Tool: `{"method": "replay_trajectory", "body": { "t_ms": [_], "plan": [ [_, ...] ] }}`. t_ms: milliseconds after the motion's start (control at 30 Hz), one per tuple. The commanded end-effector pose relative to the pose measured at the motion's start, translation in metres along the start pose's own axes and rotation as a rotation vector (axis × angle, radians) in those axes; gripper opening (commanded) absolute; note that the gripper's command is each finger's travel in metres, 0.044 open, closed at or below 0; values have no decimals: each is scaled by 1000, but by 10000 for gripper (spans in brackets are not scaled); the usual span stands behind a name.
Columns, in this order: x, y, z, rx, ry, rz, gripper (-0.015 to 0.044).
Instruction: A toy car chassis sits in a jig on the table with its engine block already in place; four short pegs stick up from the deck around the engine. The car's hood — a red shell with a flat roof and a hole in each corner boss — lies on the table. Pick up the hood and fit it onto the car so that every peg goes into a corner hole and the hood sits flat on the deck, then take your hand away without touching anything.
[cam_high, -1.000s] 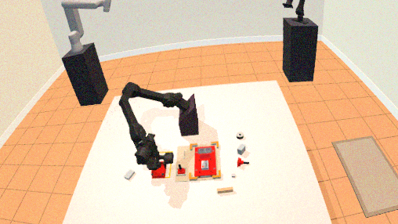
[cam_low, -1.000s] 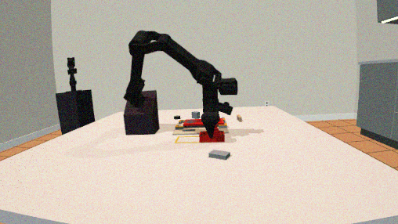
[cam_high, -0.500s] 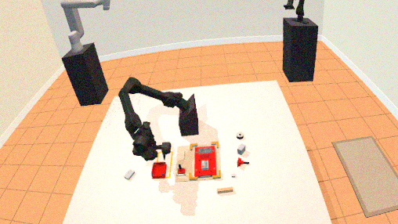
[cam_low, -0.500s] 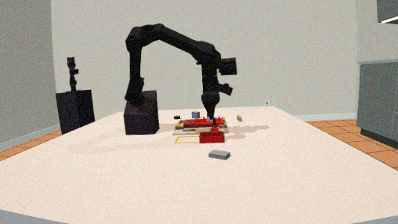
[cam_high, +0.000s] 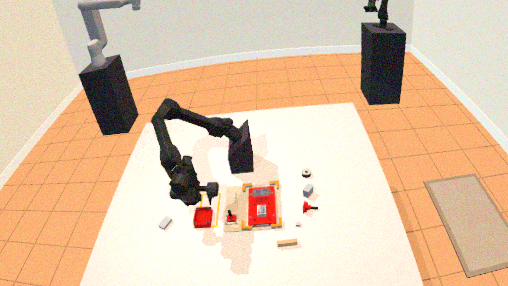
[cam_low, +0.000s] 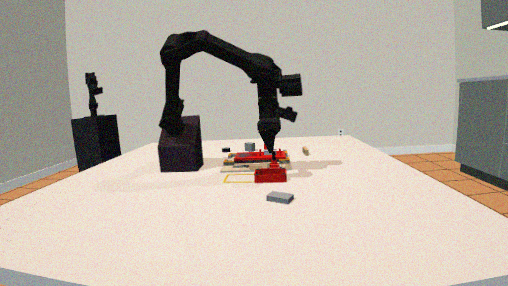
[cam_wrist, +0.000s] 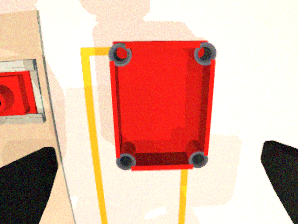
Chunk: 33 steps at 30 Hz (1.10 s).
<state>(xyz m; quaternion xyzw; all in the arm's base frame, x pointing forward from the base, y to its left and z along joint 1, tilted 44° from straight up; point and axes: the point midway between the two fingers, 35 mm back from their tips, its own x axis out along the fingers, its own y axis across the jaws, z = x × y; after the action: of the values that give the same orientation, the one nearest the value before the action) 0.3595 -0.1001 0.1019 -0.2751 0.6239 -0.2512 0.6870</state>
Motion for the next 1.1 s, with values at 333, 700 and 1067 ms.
{"method": "replay_trajectory", "body": {
  "t_ms": [333,700,1067],
  "plan": [
    [47,22,4,63,-414,194,440],
    [31,4,-18,8,-902,70,440],
    [19,-1,-30,-21,-1007,0,440]
  ]
}}
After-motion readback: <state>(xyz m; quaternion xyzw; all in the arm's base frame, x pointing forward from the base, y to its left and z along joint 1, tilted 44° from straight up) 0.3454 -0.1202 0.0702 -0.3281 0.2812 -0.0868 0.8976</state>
